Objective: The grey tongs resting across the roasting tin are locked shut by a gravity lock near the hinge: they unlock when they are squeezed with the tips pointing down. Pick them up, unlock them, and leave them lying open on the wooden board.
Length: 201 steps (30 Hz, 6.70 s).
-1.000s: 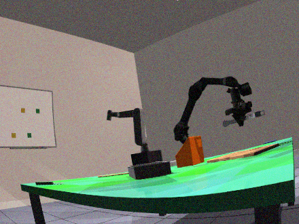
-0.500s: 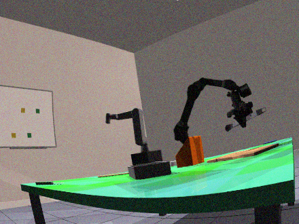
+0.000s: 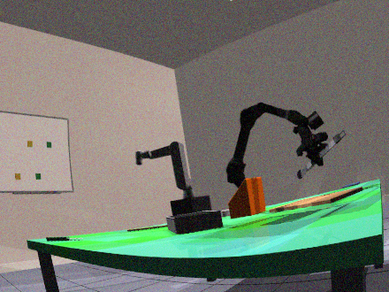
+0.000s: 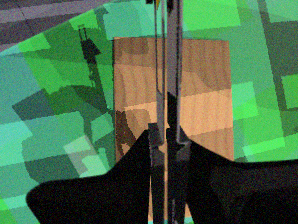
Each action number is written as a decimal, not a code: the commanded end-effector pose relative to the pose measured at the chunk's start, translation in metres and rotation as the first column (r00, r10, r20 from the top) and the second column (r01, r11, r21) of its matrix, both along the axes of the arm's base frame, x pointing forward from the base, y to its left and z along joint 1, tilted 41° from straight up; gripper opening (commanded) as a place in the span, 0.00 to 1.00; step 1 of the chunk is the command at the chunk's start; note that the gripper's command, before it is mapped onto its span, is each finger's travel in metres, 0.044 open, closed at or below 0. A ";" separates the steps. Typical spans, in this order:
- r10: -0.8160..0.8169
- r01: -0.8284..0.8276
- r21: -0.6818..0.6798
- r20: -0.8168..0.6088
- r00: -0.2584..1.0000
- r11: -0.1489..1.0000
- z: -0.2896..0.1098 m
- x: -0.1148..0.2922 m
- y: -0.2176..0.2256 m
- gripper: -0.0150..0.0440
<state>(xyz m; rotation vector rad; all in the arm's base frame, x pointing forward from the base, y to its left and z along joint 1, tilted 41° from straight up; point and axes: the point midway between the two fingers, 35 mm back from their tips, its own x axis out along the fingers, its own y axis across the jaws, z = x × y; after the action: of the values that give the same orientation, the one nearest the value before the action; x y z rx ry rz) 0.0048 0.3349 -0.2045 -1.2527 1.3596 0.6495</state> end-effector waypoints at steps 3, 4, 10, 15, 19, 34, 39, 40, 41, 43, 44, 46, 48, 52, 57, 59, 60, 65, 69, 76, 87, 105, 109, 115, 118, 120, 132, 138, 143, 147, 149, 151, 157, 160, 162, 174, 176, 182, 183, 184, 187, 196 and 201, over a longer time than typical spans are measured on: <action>0.028 -0.032 0.093 0.038 0.999 0.995 0.002 -0.002 0.005 0.00; 0.033 -0.037 0.108 0.044 0.999 0.993 0.002 -0.002 0.005 0.00; 0.056 -0.071 0.195 0.080 0.995 0.978 0.004 -0.004 0.005 0.00; 0.072 -0.099 0.267 0.111 0.991 0.959 0.008 -0.005 0.005 0.00; 0.080 -0.120 0.322 0.135 0.988 0.939 0.011 -0.006 0.005 0.00; 0.084 -0.189 0.518 0.219 0.972 0.834 0.034 -0.010 -0.002 0.00; 0.077 -0.208 0.577 0.243 0.967 0.790 0.045 -0.010 -0.006 0.00; 0.075 -0.211 0.589 0.247 0.966 0.780 0.047 -0.010 -0.007 0.00; 0.073 -0.214 0.600 0.252 0.965 0.771 0.049 -0.010 -0.008 0.00; 0.068 -0.221 0.622 0.260 0.963 0.751 0.054 -0.011 -0.010 0.00; 0.065 -0.223 0.633 0.264 0.962 0.741 0.057 -0.011 -0.012 0.00; 0.060 -0.229 0.653 0.270 0.961 0.722 0.061 -0.011 -0.014 0.00; 0.058 -0.230 0.660 0.273 0.960 0.715 0.063 -0.011 -0.014 0.00; 0.058 -0.230 0.660 0.273 0.960 0.715 0.063 -0.011 -0.014 0.00; 0.058 -0.230 0.660 0.273 0.960 0.715 0.063 -0.011 -0.014 0.00; 0.058 -0.230 0.660 0.273 0.960 0.715 0.063 -0.011 -0.014 0.00; 0.058 -0.230 0.660 0.273 0.960 0.715 0.063 -0.011 -0.014 0.00; 0.058 -0.230 0.660 0.273 0.960 0.715 0.063 -0.011 -0.014 0.00; 0.058 -0.230 0.660 0.273 0.960 0.715 0.063 -0.011 -0.014 0.00; 0.058 -0.230 0.660 0.273 0.960 0.715 0.063 -0.011 -0.014 0.00; 0.060 -0.229 0.650 0.270 0.961 0.724 0.061 -0.010 -0.013 0.00; 0.088 -0.177 0.477 0.204 0.975 0.861 0.028 -0.008 0.000 0.00; 0.089 -0.162 0.433 0.185 0.979 0.887 0.022 -0.007 0.002 0.00; 0.086 -0.138 0.365 0.156 0.984 0.921 0.015 -0.006 0.004 0.00; 0.083 -0.125 0.330 0.140 0.987 0.936 0.012 -0.005 0.005 0.00; 0.080 -0.117 0.307 0.130 0.988 0.945 0.010 -0.005 0.005 0.00; 0.050 -0.060 0.161 0.066 0.997 0.985 0.003 -0.002 0.005 0.00; 0.028 -0.031 0.086 0.035 0.999 0.996 0.002 0.000 0.005 0.00; 0.006 -0.006 0.024 0.009 1.000 1.000 0.002 0.001 0.004 0.00; -0.014 0.014 -0.026 -0.010 1.000 1.000 0.004 0.001 0.003 0.00; -0.025 0.024 -0.051 -0.019 1.000 0.998 0.004 0.002 0.002 0.00; -0.037 0.034 -0.076 -0.028 0.999 0.996 0.005 0.002 0.001 0.00; -0.073 0.064 -0.151 -0.053 0.996 0.986 0.009 0.003 -0.001 0.00; -0.093 0.079 -0.188 -0.064 0.994 0.979 0.012 0.004 -0.002 0.00; -0.106 0.089 -0.213 -0.072 0.992 0.973 0.014 0.004 -0.002 0.00; -0.183 0.138 -0.341 -0.104 0.977 0.930 0.027 0.006 -0.006 0.00; -0.183 0.138 -0.341 -0.104 0.977 0.930 0.027 0.006 -0.006 0.00; -0.183 0.138 -0.341 -0.104 0.977 0.930 0.026 0.006 -0.007 0.00; -0.183 0.138 -0.341 -0.104 0.977 0.930 0.025 0.006 -0.007 0.00; -0.183 0.138 -0.341 -0.104 0.977 0.930 0.024 0.006 -0.008 0.00; -0.183 0.138 -0.340 -0.104 0.977 0.930 0.020 0.006 -0.010 0.00; -0.183 0.138 -0.340 -0.104 0.977 0.930 0.008 0.006 -0.017 0.00; -0.183 0.138 -0.340 -0.104 0.977 0.930 0.001 0.006 -0.022 0.00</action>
<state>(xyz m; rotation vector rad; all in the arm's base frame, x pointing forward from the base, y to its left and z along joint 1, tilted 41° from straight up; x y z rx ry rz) 0.0109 0.3151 -0.2004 -1.3613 1.7148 0.4001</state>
